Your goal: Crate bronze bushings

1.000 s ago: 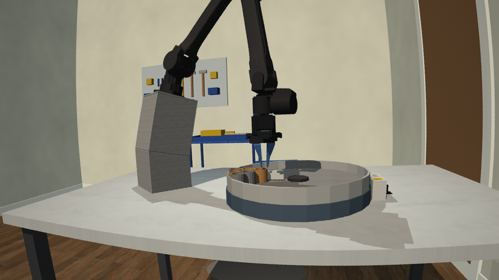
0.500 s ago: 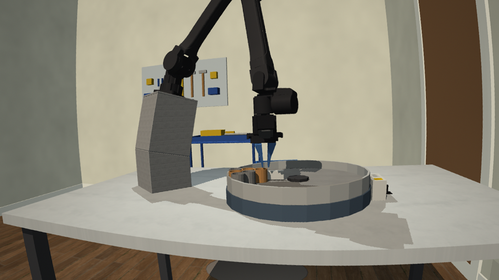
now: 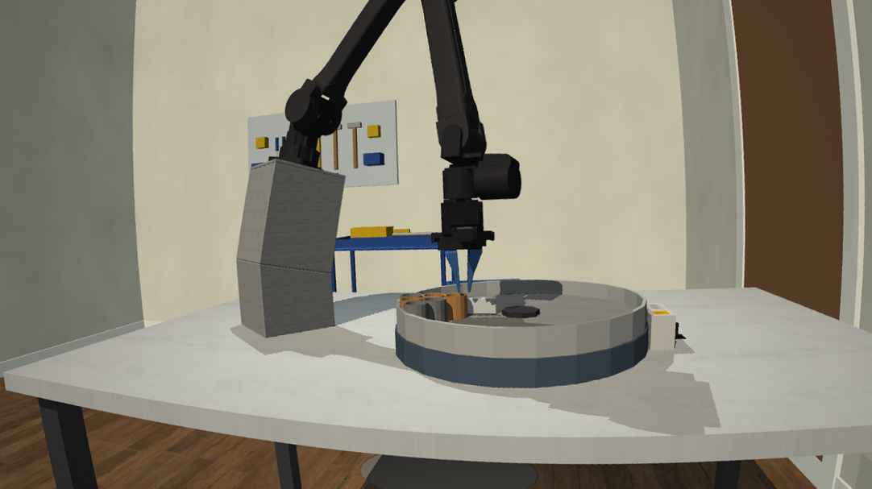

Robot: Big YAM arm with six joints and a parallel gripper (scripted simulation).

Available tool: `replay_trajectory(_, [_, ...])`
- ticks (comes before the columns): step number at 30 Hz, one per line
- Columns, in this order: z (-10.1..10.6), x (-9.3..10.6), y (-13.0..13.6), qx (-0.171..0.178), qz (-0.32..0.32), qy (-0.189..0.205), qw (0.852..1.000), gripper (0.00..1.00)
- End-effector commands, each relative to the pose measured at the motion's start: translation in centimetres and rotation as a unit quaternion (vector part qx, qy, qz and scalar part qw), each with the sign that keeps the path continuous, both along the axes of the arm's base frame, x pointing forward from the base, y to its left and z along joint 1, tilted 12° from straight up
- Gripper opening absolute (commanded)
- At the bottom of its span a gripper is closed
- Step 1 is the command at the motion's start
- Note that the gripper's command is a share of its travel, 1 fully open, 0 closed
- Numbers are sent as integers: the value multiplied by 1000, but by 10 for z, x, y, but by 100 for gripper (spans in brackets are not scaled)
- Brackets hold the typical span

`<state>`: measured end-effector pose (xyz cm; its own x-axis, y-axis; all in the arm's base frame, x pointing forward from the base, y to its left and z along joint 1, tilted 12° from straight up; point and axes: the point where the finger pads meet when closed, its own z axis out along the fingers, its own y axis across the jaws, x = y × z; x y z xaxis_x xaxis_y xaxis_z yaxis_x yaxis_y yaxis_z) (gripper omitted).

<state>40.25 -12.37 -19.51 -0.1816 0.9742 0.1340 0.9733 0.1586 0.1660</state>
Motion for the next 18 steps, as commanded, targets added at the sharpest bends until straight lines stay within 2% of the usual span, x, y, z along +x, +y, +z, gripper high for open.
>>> replay_trajectory(1, [0,5,-7,-2,-7,1,1000,14])
replay_trajectory(11, [-1,5,-7,-2,-7,2,1000,14])
replay_trajectory(18, [-9,14,-2,-6,-2,-9,1000,14])
